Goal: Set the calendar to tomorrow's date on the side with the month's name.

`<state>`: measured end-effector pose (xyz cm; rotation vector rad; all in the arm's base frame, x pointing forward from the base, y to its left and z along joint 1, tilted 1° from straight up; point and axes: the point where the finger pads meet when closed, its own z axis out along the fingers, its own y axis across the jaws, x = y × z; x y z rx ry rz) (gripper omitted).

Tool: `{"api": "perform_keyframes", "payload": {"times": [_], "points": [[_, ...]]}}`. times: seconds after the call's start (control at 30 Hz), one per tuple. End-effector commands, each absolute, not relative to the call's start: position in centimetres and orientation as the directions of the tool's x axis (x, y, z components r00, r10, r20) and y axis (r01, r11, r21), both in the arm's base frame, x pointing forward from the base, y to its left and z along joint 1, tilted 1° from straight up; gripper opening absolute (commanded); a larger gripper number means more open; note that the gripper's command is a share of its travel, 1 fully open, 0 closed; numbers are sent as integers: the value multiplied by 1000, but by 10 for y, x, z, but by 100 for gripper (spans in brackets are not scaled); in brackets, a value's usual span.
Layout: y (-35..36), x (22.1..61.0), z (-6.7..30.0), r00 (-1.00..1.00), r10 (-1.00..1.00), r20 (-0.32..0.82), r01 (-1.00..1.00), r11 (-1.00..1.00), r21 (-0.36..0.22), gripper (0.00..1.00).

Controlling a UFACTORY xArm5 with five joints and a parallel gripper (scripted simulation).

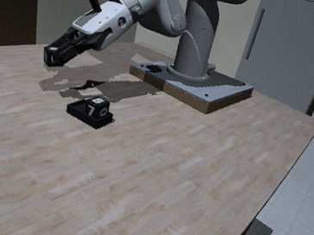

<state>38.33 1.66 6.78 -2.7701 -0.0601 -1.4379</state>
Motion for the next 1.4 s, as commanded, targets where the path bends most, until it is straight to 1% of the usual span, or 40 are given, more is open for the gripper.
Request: {"api": "perform_keyframes", "payload": {"times": [0.0,0.67,1.37], "points": [[17,384,69,567,25,823,43,-999,0,29],[16,384,65,567,23,823,41,-999,0,29],[14,384,41,565,21,825,37,-999,0,29]]}}
